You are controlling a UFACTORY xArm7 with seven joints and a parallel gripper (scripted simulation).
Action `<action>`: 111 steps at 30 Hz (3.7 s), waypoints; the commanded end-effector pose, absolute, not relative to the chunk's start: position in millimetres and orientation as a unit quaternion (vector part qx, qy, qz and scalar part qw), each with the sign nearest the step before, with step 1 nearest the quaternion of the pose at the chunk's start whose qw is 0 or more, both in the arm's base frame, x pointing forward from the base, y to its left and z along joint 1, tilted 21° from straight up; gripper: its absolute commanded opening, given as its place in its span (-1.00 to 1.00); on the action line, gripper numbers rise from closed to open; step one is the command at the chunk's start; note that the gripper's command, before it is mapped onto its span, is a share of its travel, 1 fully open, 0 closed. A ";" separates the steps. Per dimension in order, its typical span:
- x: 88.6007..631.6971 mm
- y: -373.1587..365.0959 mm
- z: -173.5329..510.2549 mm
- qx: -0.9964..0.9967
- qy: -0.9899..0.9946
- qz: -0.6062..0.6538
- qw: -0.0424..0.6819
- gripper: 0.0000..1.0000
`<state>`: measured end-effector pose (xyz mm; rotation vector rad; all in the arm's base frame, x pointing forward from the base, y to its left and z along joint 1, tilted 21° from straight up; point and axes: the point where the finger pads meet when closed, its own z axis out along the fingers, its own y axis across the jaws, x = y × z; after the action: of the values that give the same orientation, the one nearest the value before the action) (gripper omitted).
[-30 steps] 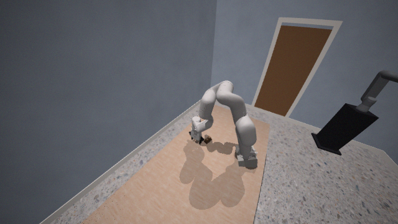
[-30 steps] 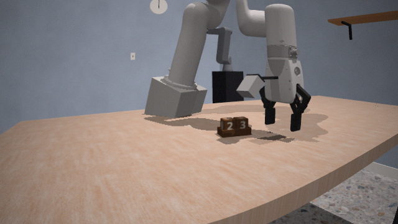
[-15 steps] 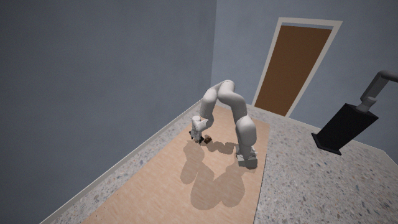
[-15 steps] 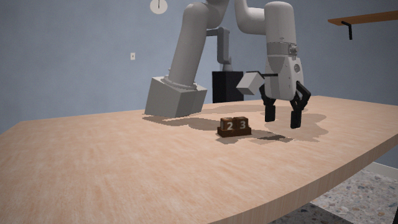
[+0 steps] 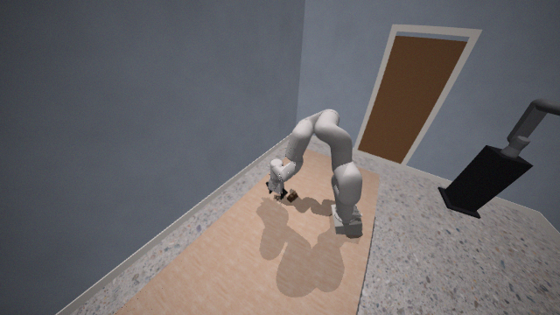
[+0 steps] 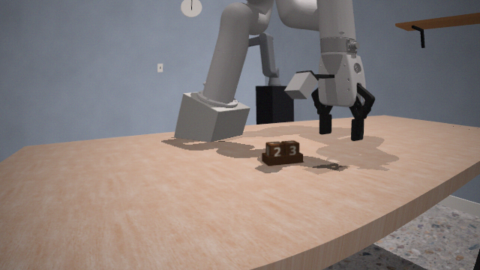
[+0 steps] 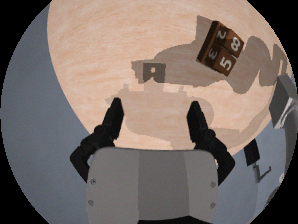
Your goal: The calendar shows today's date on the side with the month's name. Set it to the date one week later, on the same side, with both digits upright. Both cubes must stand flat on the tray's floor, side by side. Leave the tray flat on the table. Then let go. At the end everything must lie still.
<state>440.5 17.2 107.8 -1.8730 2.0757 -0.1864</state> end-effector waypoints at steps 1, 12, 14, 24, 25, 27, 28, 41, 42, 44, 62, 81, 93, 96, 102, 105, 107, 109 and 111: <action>438.9 15.8 109.0 -0.685 0.706 -0.073 0.165 1.00; 414.8 1.5 98.5 -0.730 0.659 -0.084 0.159 1.00; 406.4 -3.5 94.9 -0.743 0.644 -0.087 0.158 1.00; 391.9 -12.3 88.6 -0.761 0.623 -0.092 0.155 1.00; 390.8 -12.9 88.1 -0.772 0.610 -0.095 0.153 1.00; 382.1 -18.1 84.3 -0.784 0.594 -0.098 0.152 1.00; 375.9 -21.8 81.6 -0.784 0.594 -0.098 0.152 1.00; 351.7 -36.3 71.1 -0.821 0.542 -0.107 0.145 1.00; 347.7 -38.6 69.4 -0.821 0.542 -0.107 0.145 1.00; 345.6 -39.9 68.5 -0.821 0.542 -0.107 0.145 1.00; 318.7 -56.0 56.8 -0.877 0.445 -0.123 0.132 1.00; 273.6 -82.9 37.2 -0.911 0.371 -0.133 0.121 1.00; 249.9 -97.1 26.9 -0.933 0.311 -0.141 0.112 1.00; 249.6 -97.3 26.8 -0.933 0.311 -0.141 0.112 1.00; 250.0 -97.1 26.2 -0.933 0.311 -0.141 0.112 1.00; 250.6 -96.8 24.9 -0.933 0.311 -0.141 0.113 1.00; 251.0 -96.7 23.4 -0.933 0.311 -0.141 0.113 1.00; 251.6 -96.5 21.7 -0.933 0.311 -0.141 0.112 1.00; 252.4 -96.2 19.9 -0.933 0.311 -0.142 0.113 1.00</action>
<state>250.3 -96.2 23.4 -2.7412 0.9130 -0.4103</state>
